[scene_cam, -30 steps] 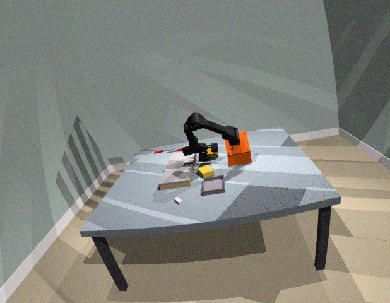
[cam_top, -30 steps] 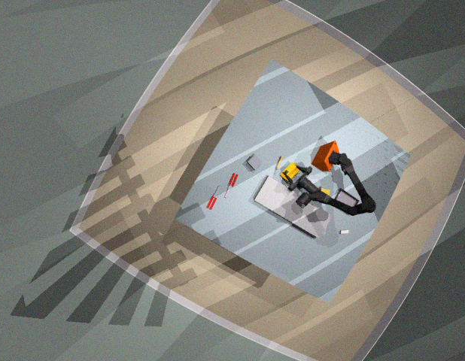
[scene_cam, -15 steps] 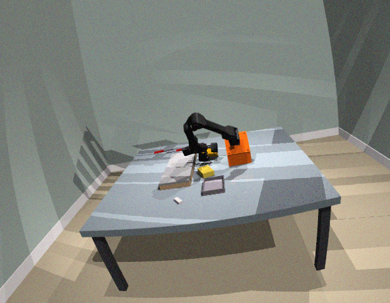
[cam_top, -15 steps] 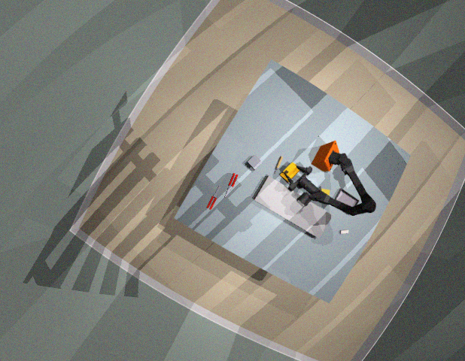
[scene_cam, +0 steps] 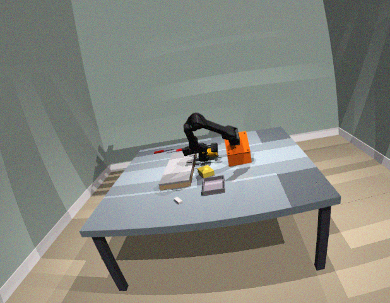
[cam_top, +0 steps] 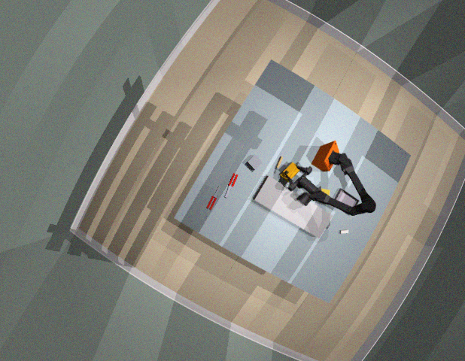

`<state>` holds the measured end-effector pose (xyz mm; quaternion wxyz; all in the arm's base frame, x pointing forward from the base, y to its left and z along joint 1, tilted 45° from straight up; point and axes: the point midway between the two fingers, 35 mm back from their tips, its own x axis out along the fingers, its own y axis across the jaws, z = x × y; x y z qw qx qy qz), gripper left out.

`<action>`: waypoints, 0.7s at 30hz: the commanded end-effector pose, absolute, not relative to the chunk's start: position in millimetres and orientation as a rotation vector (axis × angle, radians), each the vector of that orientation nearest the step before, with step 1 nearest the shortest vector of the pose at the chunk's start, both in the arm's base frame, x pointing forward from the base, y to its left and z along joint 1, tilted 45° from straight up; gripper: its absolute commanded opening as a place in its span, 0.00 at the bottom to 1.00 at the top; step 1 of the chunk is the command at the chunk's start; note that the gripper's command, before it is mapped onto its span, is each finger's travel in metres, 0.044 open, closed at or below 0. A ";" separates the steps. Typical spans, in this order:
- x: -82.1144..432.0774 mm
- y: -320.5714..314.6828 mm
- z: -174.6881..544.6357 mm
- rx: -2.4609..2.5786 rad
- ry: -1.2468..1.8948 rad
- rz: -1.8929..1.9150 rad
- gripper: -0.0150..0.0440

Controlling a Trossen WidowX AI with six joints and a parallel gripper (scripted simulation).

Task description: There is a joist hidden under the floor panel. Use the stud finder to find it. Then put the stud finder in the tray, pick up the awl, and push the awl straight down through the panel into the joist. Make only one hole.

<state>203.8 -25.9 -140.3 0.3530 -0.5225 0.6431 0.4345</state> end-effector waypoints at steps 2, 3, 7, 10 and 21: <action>203.8 -26.0 -140.3 -1.351 1.664 1.123 1.00; 203.8 -26.0 -140.3 -1.351 1.664 1.123 1.00; 203.8 -26.0 -140.3 -1.351 1.664 1.123 1.00; 203.8 -26.0 -140.3 -1.351 1.664 1.123 1.00; 206.4 -22.2 -131.3 -1.351 1.663 1.123 1.00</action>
